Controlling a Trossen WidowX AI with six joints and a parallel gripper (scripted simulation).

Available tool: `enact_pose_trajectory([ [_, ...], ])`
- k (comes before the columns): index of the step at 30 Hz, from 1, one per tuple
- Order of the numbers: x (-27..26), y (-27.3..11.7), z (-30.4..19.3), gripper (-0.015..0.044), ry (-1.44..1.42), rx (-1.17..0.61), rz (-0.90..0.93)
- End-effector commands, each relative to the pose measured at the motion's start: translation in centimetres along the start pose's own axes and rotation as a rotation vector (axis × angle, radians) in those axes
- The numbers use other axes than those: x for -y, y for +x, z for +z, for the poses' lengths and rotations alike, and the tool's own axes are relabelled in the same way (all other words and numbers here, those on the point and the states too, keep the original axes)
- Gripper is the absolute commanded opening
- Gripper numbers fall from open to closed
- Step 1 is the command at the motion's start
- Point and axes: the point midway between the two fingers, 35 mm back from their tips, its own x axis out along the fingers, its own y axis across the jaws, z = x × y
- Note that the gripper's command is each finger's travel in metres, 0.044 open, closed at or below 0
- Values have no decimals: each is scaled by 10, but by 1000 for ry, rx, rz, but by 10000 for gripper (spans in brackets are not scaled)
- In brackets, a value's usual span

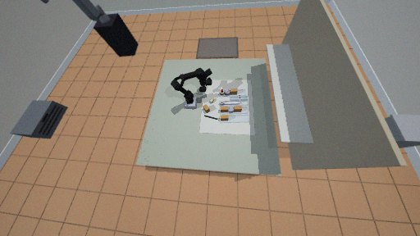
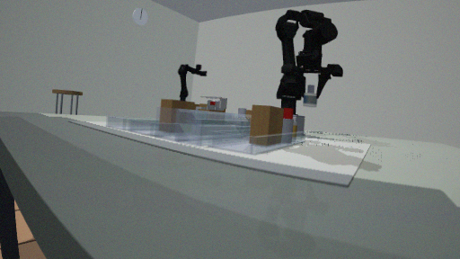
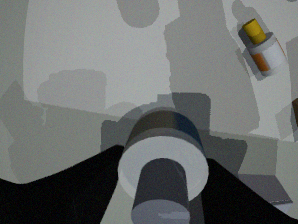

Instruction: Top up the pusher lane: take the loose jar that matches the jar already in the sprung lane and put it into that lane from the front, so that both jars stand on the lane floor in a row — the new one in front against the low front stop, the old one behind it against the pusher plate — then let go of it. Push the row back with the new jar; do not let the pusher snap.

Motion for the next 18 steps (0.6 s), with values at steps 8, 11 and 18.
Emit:
enact_pose_trajectory([
  [8, 8, -5, 20, 0, -6, 2, 5],
  [11, 13, -3, 32, 0, -10, 2, 5],
  [18, 29, 5, 57, 0, -17, -3, 8],
])
